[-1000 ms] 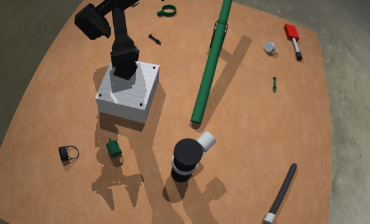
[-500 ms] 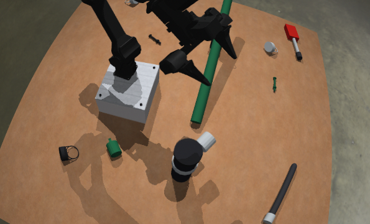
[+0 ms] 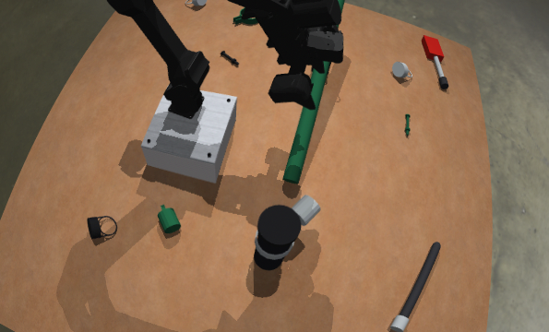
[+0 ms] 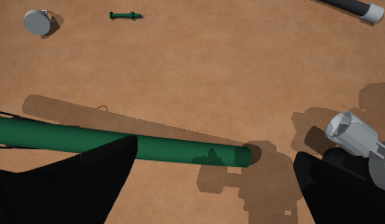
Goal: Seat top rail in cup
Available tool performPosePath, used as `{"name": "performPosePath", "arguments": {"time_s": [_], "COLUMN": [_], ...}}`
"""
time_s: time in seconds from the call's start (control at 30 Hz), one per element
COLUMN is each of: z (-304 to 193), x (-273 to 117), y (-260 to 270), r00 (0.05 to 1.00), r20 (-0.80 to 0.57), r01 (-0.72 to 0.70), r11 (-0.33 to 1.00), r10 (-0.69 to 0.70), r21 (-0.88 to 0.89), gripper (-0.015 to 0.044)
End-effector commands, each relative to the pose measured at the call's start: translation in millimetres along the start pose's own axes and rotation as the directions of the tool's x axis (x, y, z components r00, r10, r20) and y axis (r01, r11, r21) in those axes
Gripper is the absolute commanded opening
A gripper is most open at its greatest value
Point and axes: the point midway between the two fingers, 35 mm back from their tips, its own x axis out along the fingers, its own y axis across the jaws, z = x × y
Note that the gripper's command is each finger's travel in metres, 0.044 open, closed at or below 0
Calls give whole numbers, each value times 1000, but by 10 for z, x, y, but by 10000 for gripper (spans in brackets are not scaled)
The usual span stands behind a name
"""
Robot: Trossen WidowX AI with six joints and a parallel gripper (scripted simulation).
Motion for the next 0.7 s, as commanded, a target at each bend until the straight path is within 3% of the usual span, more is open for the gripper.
{"name": "performPosePath", "arguments": {"time_s": [0.0, 0.23, 0.5, 0.57, 0.67], "z": [-32, 105, 155, 136, 124], "x": [35, 185, 359, 385, 395], "y": [2, -451, -1251, -1432, -1515], "r00": [1000, 996, 975, 968, 965], "r20": [-21, -26, -55, -65, -70], "r01": [1, 73, 78, 55, 42], "r11": [1000, 923, 562, 459, 410], "r10": [-1, -89, -217, -243, -254], "r21": [-24, -377, -823, -887, -911], "gripper": [440, 440, 440, 440, 440]}}
